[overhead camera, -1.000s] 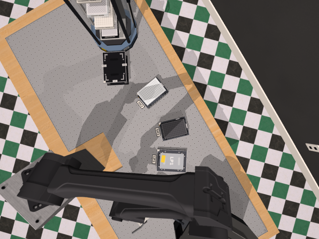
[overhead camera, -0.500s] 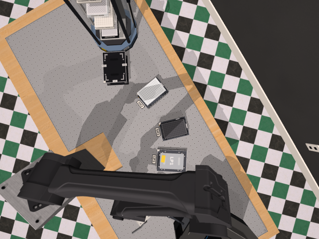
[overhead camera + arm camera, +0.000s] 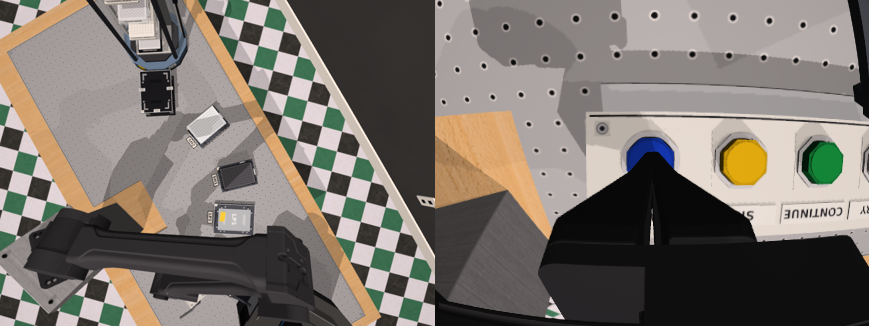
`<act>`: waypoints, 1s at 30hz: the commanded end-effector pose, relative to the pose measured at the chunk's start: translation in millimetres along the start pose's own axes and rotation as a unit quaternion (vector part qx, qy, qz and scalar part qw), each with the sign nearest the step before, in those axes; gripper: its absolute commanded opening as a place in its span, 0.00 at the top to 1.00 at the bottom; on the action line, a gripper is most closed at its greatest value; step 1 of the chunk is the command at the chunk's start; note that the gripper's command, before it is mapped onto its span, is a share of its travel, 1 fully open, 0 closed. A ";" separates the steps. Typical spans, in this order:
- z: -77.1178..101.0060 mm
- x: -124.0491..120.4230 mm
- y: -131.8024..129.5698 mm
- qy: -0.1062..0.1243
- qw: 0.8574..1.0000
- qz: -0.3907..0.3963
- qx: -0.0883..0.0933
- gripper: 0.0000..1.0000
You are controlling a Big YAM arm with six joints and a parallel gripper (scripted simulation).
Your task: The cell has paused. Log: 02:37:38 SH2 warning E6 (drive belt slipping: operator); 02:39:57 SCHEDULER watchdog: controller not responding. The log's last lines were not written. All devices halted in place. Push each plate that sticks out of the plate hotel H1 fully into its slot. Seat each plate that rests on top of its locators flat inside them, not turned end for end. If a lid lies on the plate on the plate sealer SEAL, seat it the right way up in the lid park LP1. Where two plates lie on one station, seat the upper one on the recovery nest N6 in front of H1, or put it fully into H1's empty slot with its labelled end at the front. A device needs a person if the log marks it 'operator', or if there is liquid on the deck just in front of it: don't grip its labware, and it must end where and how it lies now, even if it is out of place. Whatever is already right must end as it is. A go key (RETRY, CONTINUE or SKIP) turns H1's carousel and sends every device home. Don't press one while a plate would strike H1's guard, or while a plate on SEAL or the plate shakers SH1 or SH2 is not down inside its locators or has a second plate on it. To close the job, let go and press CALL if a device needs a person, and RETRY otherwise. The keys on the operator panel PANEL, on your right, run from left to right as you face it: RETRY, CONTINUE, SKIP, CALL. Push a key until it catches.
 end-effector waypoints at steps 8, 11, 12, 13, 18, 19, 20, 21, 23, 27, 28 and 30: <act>-8.5 -0.6 3.6 0.002 1.000 -0.001 0.002 1.00; 0.2 1.3 -0.1 0.002 1.000 -0.010 0.000 1.00; 0.5 -1.9 4.0 0.003 1.000 -0.006 0.002 1.00; 0.5 -1.9 4.0 0.003 1.000 -0.006 0.002 1.00; 0.5 -1.9 4.0 0.003 1.000 -0.006 0.002 1.00; 0.5 -1.9 4.0 0.003 1.000 -0.006 0.002 1.00; 0.5 -1.9 4.0 0.003 1.000 -0.006 0.002 1.00; 0.5 -1.9 4.0 0.003 1.000 -0.006 0.002 1.00; 0.5 -1.9 4.0 0.003 1.000 -0.006 0.002 1.00; 0.5 -1.9 4.0 0.003 1.000 -0.006 0.002 1.00; 0.5 -1.9 4.0 0.003 1.000 -0.006 0.002 1.00; 12.0 -3.9 5.9 0.005 1.000 -0.010 0.001 1.00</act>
Point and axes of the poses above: the point where the finger pads meet when closed, its own z axis back along the fingers, its own y axis across the jaws, x = y × z, the point moved 1 cm from there along z, back along the fingers, and after that the axes turned 14 degrees about z, right-handed, at the moved point
